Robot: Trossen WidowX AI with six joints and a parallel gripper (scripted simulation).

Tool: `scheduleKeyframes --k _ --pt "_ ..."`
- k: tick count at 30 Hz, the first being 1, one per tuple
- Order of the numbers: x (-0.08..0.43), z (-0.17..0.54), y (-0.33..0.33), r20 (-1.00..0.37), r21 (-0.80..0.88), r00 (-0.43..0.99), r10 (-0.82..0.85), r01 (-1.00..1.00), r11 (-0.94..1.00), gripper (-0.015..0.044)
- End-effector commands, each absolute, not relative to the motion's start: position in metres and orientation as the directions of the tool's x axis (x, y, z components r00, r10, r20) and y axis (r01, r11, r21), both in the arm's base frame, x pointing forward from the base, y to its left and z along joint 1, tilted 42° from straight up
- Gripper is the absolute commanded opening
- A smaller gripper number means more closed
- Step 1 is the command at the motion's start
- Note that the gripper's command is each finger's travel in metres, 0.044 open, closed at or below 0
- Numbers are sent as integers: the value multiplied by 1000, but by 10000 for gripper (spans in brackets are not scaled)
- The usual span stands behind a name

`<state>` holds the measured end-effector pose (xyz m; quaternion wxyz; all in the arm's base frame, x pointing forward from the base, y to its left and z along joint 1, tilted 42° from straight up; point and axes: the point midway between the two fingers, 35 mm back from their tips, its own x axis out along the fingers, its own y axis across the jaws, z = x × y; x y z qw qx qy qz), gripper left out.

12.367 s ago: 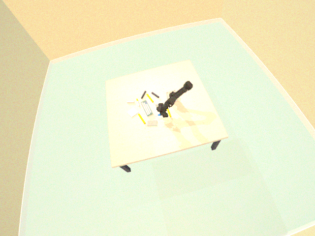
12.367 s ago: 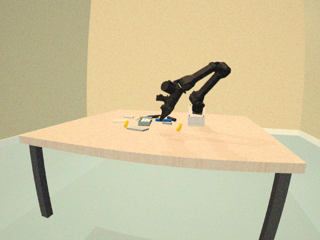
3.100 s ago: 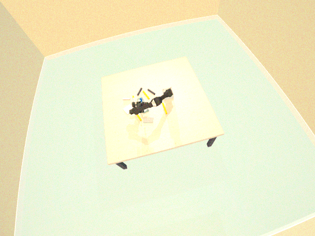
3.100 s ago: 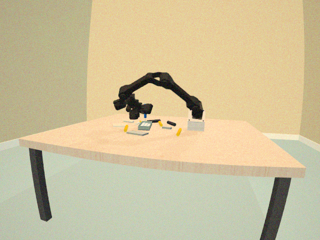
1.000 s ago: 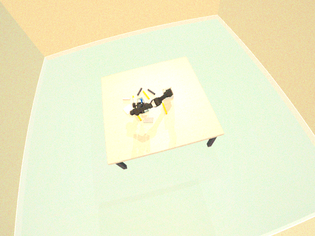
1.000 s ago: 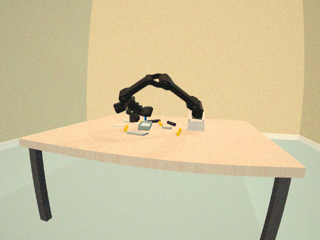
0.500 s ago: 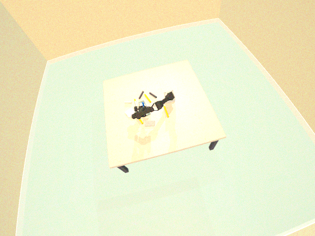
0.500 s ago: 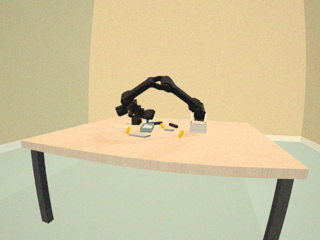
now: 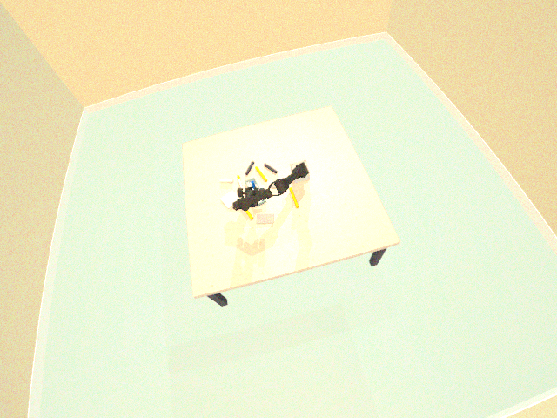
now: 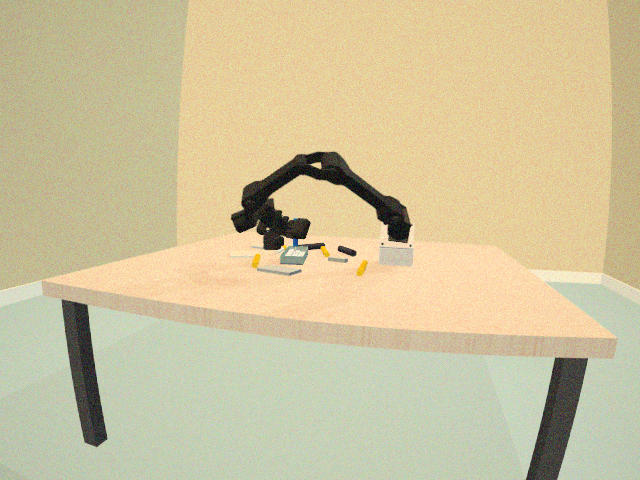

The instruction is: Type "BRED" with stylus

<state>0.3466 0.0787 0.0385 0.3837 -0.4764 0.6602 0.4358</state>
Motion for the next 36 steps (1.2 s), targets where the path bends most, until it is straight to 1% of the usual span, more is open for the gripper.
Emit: scheduleKeyframes --k 1,5,25,28,30,31,36 --pt "347 54 65 -923 207 -250 -292 -964 169 81" --pt "347 65 55 -923 207 -250 -293 -964 169 81" --pt "346 62 56 -922 214 -257 -289 -962 172 84" --pt "346 62 56 -922 214 -257 -289 -962 172 64" --pt "348 61 55 -922 214 -256 -290 -962 172 12" --pt "350 60 53 -922 213 -256 -290 -962 172 0" --pt "368 52 41 -923 208 -251 -292 -963 170 0"
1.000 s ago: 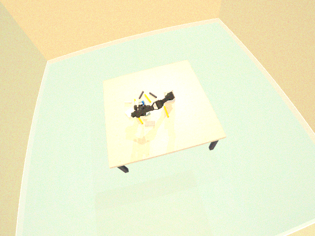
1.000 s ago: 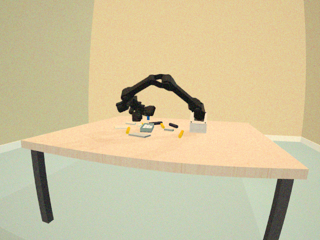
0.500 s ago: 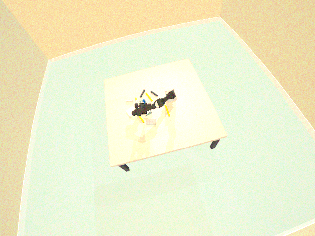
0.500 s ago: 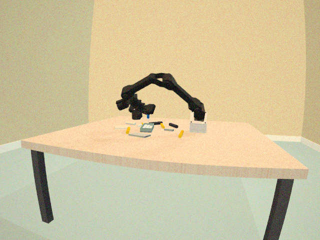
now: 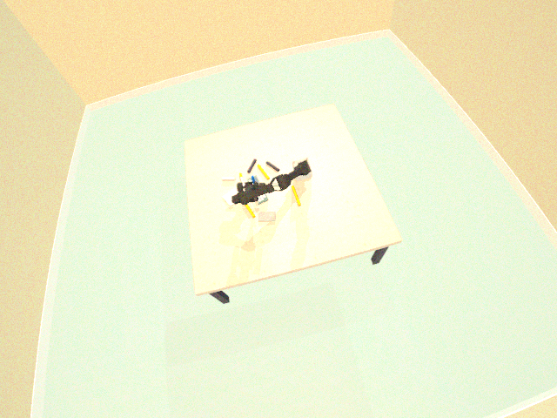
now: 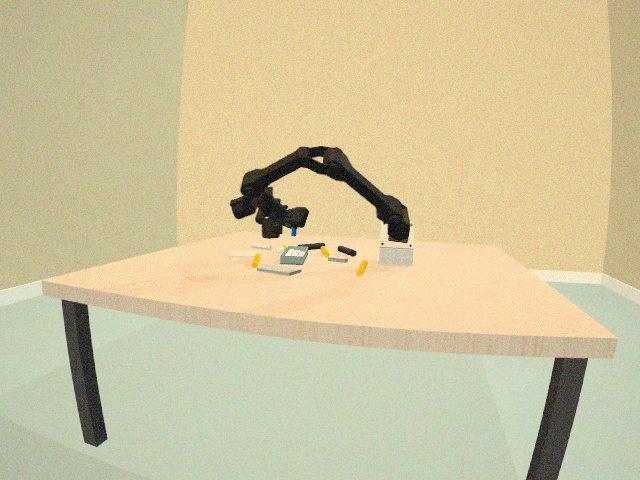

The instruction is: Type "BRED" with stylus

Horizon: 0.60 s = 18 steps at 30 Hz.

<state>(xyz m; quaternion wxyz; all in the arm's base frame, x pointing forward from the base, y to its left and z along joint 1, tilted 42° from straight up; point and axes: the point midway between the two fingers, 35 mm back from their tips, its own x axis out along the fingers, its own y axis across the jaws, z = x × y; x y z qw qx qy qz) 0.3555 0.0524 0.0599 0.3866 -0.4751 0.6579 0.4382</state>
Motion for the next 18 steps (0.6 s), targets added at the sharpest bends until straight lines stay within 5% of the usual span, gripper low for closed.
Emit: scheduleKeyframes --k 1,18 --pt "372 50 37 -923 206 -249 -293 -964 170 0" --pt "377 32 46 -923 205 -248 -294 -964 170 0"
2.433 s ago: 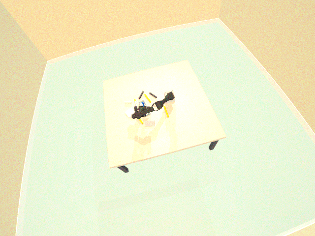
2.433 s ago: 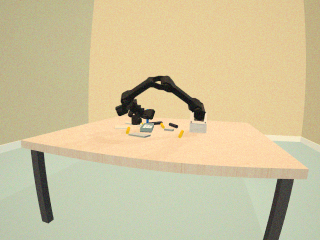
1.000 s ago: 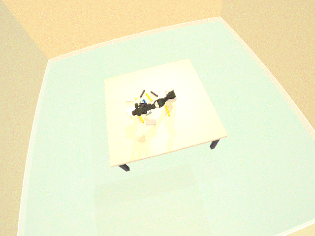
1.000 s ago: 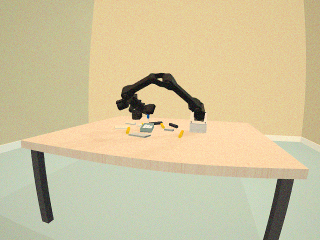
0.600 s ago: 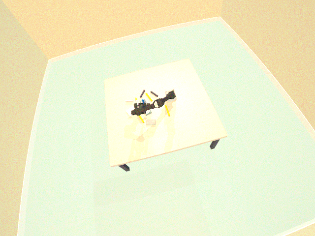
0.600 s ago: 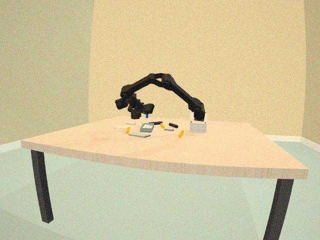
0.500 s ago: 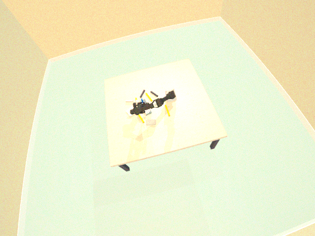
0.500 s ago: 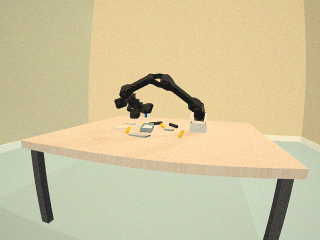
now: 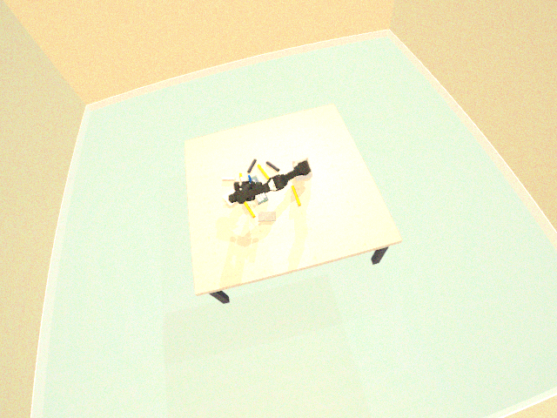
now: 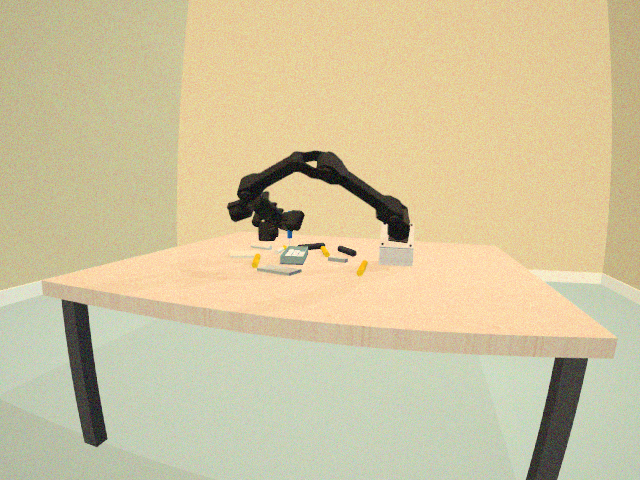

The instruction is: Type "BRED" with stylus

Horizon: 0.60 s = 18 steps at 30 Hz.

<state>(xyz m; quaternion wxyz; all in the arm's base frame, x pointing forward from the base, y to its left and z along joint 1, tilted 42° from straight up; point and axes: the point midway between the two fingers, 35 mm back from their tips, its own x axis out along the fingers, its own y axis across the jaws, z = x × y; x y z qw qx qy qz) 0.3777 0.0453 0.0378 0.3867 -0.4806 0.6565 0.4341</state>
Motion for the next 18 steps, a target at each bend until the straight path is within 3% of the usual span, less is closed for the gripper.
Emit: scheduleKeyframes --k 1,7,10,18 --pt "377 32 46 -923 205 -248 -294 -964 170 0" --pt "377 32 46 -923 205 -248 -294 -964 170 0" --pt "378 30 46 -923 205 -248 -293 -964 169 79" --pt "378 29 47 -923 205 -248 -293 -964 169 81"
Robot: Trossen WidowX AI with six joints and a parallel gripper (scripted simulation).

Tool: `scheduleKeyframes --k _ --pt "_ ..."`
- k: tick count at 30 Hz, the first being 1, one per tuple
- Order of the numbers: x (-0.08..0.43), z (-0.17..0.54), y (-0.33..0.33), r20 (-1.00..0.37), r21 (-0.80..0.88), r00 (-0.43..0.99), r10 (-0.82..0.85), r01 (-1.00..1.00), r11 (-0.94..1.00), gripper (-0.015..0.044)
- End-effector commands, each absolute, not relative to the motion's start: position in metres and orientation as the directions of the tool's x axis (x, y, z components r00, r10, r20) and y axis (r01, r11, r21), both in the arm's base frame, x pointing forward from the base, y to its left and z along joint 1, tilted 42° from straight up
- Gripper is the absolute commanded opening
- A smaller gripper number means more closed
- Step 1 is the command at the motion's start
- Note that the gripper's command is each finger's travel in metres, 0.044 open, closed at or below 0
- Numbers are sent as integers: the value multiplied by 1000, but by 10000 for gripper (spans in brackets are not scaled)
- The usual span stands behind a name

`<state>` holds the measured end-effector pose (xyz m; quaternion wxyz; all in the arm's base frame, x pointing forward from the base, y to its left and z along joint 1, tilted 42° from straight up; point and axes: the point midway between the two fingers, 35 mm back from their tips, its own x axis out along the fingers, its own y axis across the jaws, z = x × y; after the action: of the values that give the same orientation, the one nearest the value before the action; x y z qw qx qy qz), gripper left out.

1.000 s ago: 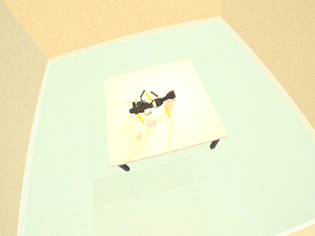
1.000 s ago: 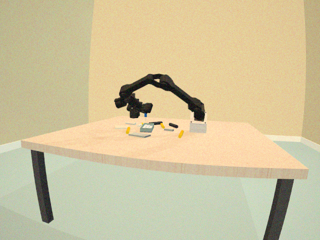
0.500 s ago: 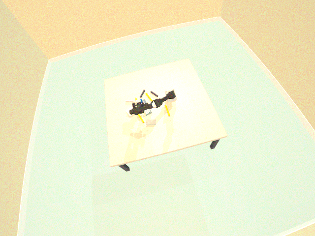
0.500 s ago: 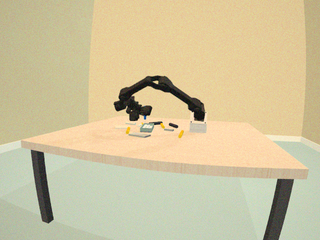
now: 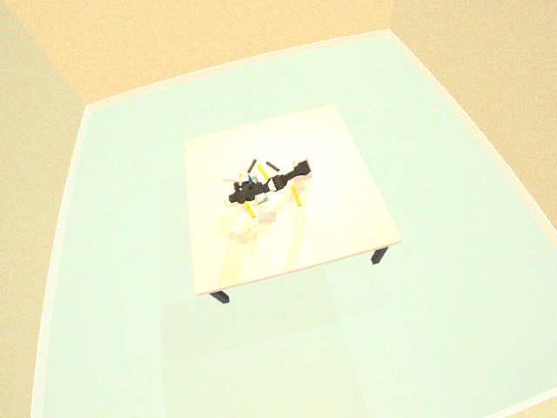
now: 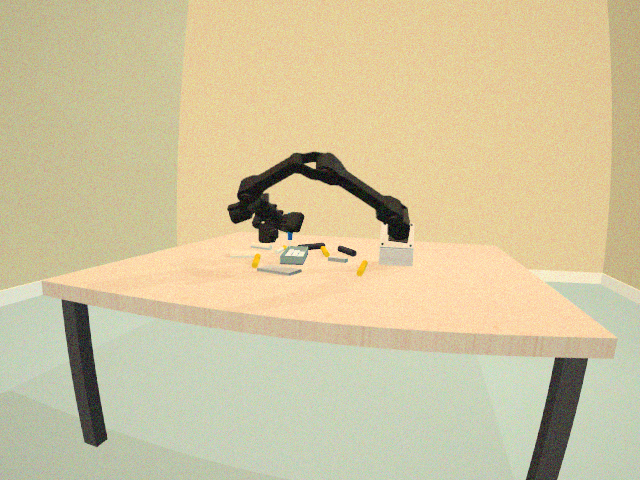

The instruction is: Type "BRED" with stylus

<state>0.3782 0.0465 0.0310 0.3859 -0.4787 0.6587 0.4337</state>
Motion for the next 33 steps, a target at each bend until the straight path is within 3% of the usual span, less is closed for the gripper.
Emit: scheduleKeyframes --k 1,33 --pt "378 29 47 -923 205 -248 -293 -964 169 81" --pt "378 21 54 -923 205 -248 -293 -964 169 81"
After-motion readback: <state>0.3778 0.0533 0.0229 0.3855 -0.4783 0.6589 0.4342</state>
